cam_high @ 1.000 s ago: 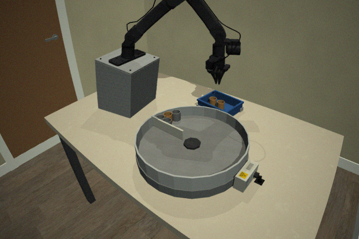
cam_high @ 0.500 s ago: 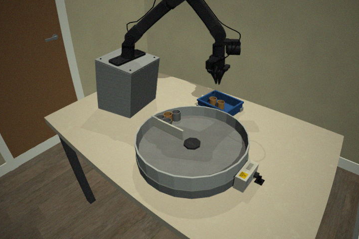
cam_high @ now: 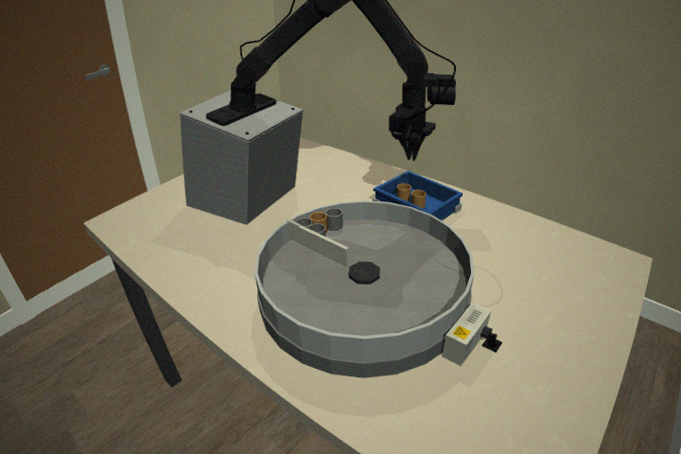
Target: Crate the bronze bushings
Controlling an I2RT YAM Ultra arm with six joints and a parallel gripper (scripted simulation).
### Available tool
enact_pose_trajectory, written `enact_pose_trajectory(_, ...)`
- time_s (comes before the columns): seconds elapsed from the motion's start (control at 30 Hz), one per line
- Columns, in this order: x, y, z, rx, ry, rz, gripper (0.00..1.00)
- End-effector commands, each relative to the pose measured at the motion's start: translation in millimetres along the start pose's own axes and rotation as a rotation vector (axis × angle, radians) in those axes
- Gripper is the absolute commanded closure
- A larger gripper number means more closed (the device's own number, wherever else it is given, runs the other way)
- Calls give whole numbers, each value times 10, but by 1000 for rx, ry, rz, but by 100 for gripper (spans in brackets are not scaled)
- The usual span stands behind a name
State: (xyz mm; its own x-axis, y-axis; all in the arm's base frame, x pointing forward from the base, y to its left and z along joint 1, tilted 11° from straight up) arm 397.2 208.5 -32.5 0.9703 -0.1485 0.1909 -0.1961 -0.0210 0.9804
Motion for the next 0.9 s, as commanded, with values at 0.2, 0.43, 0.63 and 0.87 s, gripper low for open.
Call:
enact_pose_trajectory(0.2, 30, 80, 281, 9, -20, 18, 87)
enact_pose_trajectory(0.43, 2, 76, 575, 9, -38, 17, 87)
enact_pose_trajectory(0.63, -47, 69, 1136, 10, -73, 17, 87)
enact_pose_trajectory(0.87, -112, 64, 1892, 6, -120, 19, 87)
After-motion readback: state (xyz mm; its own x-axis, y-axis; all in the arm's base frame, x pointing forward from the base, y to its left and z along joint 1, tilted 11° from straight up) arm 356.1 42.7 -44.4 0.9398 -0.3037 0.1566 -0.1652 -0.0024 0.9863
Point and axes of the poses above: the point where the finger pads meet when closed, its own y axis back along the fingers, its own x axis across the jaws, z = x × y, the point moved 2 cm from there along y, back along the fingers, and after that the axes turned 13 degrees about -y, right-handed, at the moved point
